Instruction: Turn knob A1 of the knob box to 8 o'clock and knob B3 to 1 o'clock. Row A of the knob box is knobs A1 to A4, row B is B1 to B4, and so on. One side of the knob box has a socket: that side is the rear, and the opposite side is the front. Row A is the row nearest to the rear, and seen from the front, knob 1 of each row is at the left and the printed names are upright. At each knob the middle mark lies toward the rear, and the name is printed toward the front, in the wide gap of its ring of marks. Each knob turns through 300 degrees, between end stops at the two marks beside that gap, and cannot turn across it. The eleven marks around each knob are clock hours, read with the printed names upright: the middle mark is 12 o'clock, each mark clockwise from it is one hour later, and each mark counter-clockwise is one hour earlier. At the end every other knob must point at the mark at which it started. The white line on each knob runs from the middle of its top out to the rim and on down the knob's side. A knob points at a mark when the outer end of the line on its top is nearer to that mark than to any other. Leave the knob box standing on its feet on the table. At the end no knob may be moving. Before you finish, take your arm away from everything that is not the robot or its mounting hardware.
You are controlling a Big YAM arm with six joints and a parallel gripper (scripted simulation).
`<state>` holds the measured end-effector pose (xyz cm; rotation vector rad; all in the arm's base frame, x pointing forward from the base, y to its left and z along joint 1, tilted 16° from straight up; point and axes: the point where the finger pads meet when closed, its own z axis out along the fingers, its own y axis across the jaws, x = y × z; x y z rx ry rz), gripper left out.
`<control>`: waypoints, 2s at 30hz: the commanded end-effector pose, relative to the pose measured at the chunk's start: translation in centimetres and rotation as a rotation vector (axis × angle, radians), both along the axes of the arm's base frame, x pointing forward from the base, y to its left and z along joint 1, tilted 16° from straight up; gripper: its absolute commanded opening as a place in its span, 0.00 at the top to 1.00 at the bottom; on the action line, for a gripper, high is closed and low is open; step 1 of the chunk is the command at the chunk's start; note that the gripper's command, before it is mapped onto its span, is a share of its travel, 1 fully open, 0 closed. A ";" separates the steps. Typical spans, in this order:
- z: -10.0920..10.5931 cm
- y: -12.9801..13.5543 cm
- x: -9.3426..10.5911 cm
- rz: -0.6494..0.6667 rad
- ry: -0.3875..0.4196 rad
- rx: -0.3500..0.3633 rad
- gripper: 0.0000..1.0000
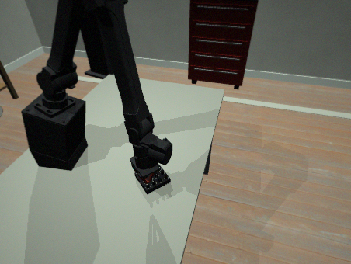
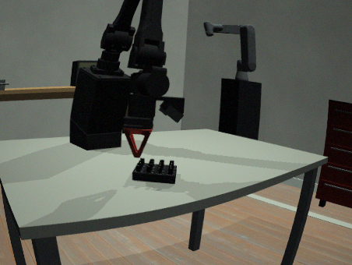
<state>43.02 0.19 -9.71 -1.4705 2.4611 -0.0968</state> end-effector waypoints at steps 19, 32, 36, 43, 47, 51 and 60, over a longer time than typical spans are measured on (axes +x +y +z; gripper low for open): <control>0.9 -0.4 0.1 -0.001 -0.008 0.001 0.81; 0.9 -0.4 0.1 -0.001 -0.008 0.001 0.81; 0.9 -0.4 0.1 -0.001 -0.008 0.001 0.81; 0.9 -0.4 0.1 -0.001 -0.008 0.001 0.81; 0.9 -0.4 0.1 -0.001 -0.008 0.001 0.81; 0.9 -0.4 0.1 -0.001 -0.008 0.001 0.81; 1.8 -0.4 0.2 -0.108 -0.008 0.032 0.81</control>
